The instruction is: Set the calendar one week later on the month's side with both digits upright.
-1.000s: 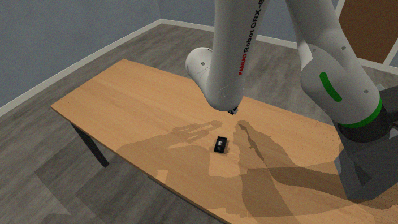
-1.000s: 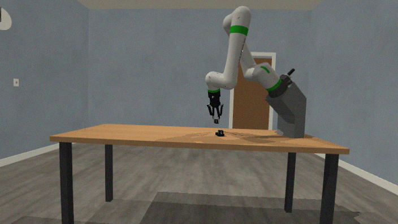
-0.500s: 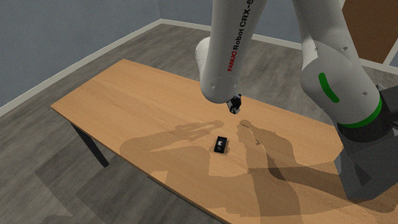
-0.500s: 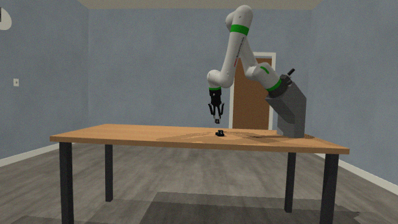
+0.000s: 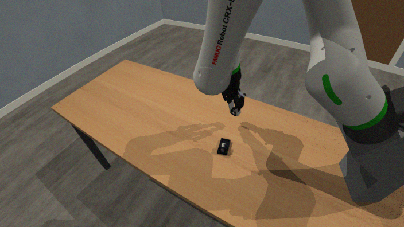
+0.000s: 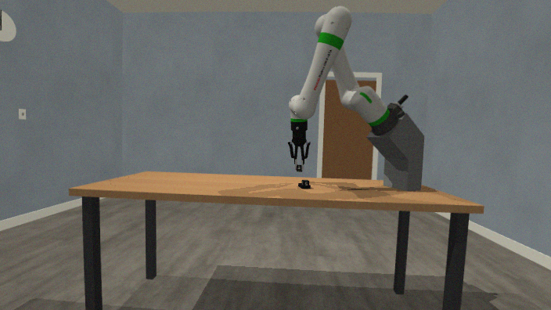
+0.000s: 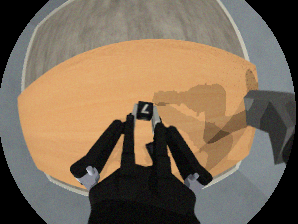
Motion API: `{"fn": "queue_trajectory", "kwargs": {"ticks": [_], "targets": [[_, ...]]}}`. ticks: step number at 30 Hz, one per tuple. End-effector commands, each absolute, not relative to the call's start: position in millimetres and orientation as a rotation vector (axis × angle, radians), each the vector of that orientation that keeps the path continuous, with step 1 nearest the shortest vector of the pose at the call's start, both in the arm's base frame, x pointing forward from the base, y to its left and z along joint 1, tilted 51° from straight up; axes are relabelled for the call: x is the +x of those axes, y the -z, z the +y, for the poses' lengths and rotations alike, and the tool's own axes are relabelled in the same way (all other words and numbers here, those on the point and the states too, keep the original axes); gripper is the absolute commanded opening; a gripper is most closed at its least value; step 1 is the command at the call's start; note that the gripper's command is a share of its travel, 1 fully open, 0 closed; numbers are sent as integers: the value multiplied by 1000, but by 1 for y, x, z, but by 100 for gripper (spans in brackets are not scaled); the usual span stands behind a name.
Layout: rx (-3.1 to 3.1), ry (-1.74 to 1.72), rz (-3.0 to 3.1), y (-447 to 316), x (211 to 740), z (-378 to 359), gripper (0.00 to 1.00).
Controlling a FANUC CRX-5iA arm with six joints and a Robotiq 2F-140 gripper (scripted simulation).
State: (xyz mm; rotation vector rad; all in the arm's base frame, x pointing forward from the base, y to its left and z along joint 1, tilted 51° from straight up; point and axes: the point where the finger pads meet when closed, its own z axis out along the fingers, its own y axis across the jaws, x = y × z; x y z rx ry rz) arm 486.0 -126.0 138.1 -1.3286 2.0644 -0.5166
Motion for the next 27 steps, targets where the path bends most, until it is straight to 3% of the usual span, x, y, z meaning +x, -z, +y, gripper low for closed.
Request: {"fn": "queue_trajectory", "kwargs": {"ticks": [1,27], "targets": [[-1336,499,2060,-137,485,-128,17],[-1348,307,2001,-109,461,-136,17]]}}
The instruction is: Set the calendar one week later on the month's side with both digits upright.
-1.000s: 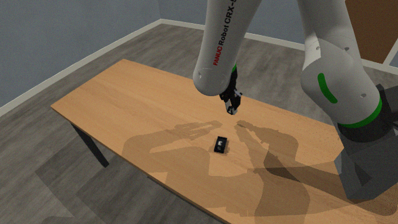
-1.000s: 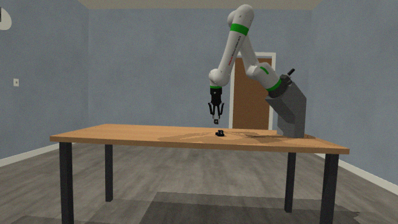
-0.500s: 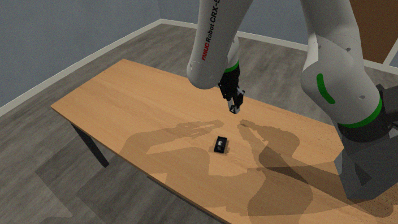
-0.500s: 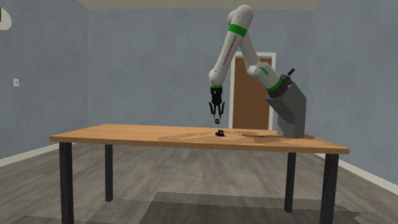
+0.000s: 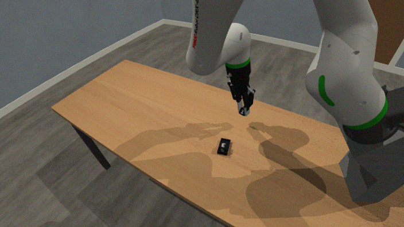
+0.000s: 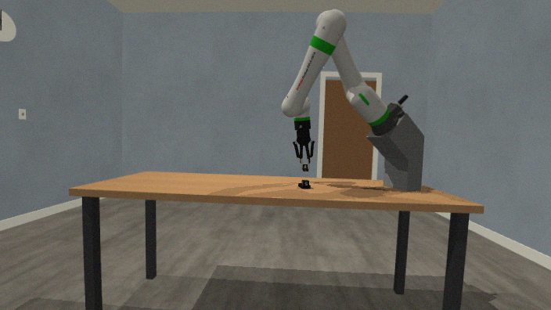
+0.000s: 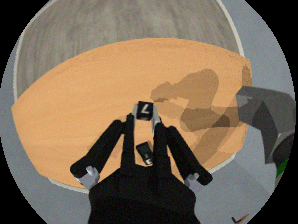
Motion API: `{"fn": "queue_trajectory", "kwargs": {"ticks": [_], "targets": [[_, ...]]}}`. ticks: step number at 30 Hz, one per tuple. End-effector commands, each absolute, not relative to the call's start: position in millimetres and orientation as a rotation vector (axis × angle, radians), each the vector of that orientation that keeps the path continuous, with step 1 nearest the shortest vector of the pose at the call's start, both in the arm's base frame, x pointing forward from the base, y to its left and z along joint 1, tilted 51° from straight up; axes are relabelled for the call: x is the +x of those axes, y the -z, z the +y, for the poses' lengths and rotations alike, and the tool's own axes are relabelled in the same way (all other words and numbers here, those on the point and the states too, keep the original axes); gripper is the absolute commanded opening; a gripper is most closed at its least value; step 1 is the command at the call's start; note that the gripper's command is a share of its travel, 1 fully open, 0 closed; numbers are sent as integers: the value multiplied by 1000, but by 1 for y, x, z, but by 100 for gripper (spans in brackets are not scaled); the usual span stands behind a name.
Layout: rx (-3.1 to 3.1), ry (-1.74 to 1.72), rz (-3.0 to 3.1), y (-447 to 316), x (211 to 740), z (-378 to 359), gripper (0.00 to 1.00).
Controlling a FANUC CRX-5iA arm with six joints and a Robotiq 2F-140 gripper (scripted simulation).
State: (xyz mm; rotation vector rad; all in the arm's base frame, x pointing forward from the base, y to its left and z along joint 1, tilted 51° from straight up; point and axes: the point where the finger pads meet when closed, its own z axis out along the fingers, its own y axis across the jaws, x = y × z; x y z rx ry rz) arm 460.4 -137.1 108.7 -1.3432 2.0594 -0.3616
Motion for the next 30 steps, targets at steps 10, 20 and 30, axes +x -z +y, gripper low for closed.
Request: {"fn": "queue_trajectory", "kwargs": {"ticks": [10,20,30], "targets": [[-1325,306,1847,-136,484,-131,17],[-1328,290,1839,-133,483,-133,17],[-1299,125,1626,-132,484,-138,17]]}}
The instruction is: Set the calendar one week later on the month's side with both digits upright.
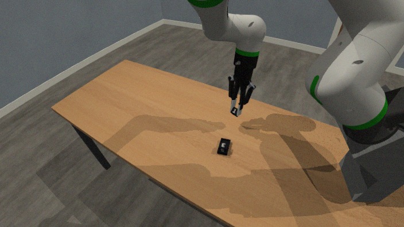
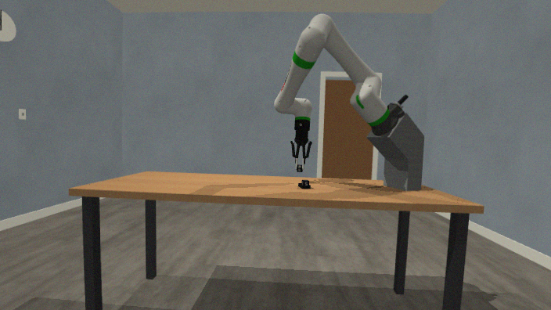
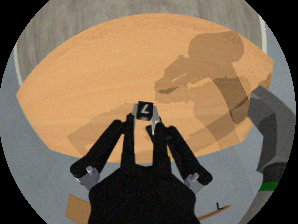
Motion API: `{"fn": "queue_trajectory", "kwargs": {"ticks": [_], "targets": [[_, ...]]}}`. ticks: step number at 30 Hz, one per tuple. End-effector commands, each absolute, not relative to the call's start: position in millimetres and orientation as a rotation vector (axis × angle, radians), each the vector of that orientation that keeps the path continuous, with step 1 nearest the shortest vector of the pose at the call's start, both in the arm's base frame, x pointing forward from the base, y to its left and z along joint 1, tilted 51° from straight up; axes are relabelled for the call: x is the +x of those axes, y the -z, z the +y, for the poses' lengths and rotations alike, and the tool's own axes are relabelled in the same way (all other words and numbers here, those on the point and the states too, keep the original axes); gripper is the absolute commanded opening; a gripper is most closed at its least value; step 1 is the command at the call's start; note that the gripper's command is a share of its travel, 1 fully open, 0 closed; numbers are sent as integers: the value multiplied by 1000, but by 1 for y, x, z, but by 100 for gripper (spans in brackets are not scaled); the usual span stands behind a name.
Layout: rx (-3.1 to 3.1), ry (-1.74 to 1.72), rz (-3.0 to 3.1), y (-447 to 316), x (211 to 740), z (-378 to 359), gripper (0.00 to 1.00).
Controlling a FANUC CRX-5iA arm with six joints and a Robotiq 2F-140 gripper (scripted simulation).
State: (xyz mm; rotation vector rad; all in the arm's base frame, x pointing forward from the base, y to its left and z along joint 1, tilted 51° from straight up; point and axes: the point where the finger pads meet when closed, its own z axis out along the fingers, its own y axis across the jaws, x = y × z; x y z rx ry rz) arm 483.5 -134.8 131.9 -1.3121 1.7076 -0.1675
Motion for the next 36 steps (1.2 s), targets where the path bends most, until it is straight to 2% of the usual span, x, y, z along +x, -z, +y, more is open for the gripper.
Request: {"fn": "queue_trajectory", "kwargs": {"ticks": [1,36], "targets": [[-1299,125,1626,-132,484,-138,17],[-1206,-202,1176,-122,487,-147,17]]}}
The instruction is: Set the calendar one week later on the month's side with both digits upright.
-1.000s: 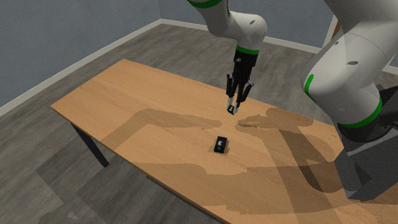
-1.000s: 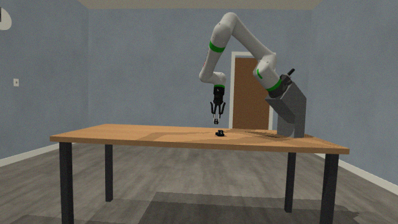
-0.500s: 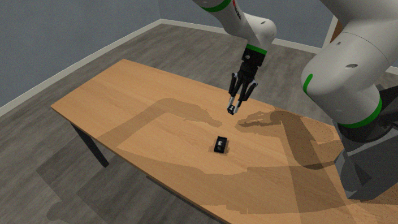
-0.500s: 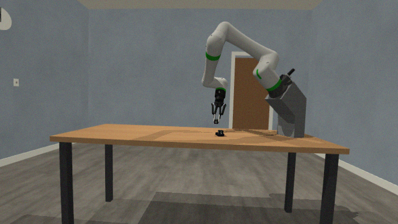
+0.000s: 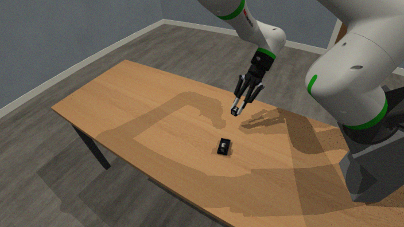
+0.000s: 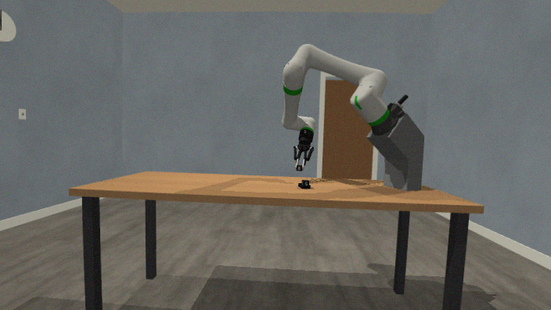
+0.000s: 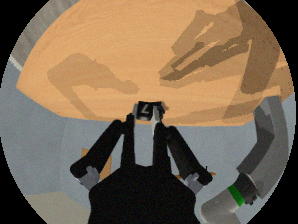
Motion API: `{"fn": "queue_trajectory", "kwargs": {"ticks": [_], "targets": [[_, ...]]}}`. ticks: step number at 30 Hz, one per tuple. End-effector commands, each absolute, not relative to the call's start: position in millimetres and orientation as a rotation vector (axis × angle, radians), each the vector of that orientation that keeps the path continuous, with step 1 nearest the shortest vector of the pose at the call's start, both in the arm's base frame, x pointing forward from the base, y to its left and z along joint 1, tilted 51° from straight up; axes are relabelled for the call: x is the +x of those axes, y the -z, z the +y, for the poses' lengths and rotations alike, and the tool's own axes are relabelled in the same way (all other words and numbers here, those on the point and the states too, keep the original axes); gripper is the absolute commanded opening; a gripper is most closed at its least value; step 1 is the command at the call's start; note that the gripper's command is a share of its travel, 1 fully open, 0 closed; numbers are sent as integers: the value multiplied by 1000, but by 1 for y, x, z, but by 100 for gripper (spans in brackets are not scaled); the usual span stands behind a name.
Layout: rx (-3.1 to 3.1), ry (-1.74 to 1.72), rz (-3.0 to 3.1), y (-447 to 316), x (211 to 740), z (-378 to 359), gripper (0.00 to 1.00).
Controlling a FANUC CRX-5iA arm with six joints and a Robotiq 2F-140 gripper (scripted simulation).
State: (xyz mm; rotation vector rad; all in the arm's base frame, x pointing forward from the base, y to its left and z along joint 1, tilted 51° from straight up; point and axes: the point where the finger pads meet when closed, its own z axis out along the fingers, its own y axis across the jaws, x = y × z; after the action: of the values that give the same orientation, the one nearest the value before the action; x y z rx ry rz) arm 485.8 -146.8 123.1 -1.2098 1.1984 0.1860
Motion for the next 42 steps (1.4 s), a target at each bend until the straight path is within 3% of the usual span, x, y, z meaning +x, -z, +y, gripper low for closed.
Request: {"fn": "queue_trajectory", "kwargs": {"ticks": [1,42], "targets": [[-1206,-202,1176,-121,487,-148,17],[-1206,-202,1176,-107,503,-143,17]]}}
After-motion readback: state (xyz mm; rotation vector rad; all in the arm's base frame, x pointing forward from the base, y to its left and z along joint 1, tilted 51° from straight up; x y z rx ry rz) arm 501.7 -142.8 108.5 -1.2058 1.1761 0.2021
